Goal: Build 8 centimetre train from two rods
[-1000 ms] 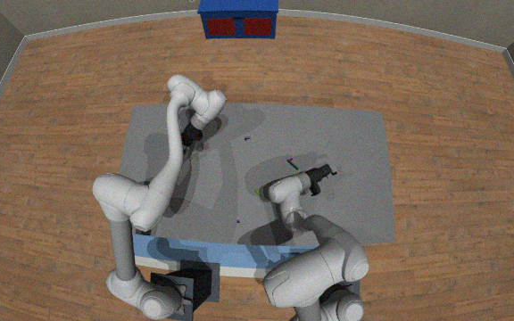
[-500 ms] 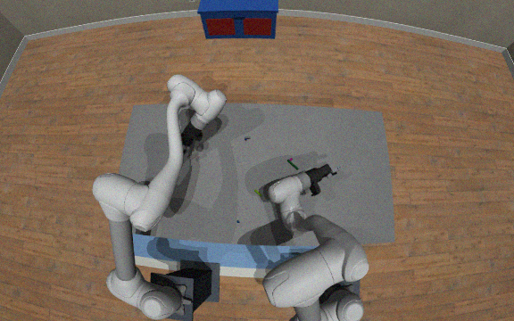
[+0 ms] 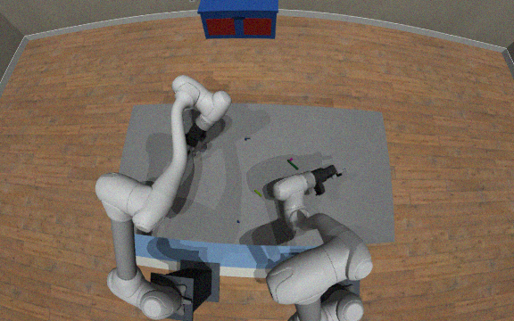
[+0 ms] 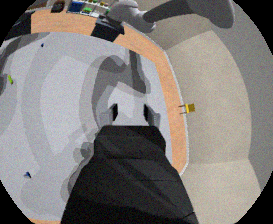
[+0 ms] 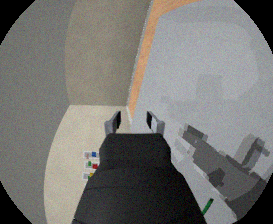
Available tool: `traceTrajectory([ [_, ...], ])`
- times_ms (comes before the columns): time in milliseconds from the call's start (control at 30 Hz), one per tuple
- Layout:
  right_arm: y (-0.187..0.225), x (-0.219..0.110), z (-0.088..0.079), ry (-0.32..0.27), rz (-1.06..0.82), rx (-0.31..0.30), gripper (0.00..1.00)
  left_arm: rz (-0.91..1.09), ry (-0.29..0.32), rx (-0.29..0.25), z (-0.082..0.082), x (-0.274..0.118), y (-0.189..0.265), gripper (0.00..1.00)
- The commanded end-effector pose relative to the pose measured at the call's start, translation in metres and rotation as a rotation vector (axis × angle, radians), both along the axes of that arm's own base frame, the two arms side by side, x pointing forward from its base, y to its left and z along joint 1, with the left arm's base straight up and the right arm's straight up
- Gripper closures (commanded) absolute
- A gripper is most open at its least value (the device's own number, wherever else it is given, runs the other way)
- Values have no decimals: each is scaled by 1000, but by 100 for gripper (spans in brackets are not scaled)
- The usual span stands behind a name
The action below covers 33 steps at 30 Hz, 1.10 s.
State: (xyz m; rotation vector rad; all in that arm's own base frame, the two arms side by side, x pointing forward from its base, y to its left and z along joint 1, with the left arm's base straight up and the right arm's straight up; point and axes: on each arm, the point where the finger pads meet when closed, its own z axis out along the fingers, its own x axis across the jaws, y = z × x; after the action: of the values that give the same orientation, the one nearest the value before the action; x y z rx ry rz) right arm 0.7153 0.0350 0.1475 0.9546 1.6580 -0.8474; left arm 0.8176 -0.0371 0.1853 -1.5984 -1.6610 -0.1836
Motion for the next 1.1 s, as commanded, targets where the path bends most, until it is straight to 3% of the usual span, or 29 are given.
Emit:
traceTrajectory([
  [0, -44, -12, 0, 26, -87, 11, 0, -134, 66, -105, -7, 6, -25, 0],
  [100, -58, -17, 0, 35, -116, 15, 0, -161, 78, -125, -9, 7, -31, 0],
  [167, -90, -29, -1, 57, -182, 25, 0, -262, 125, -195, -15, 11, -50, 0],
  [600, -237, -125, -6, 191, -619, 137, 0, -619, 280, -415, -35, 23, -119, 0],
  [667, -237, -125, -6, 191, -619, 137, 0, -619, 280, -415, -35, 23, -119, 0],
  [700, -266, -149, -7, 208, -677, 158, 0, -705, 315, -461, -40, 26, -136, 0],
  [1067, -349, -253, -10, 289, -981, 294, 0, -1020, 438, -608, -57, 33, -200, 0],
])
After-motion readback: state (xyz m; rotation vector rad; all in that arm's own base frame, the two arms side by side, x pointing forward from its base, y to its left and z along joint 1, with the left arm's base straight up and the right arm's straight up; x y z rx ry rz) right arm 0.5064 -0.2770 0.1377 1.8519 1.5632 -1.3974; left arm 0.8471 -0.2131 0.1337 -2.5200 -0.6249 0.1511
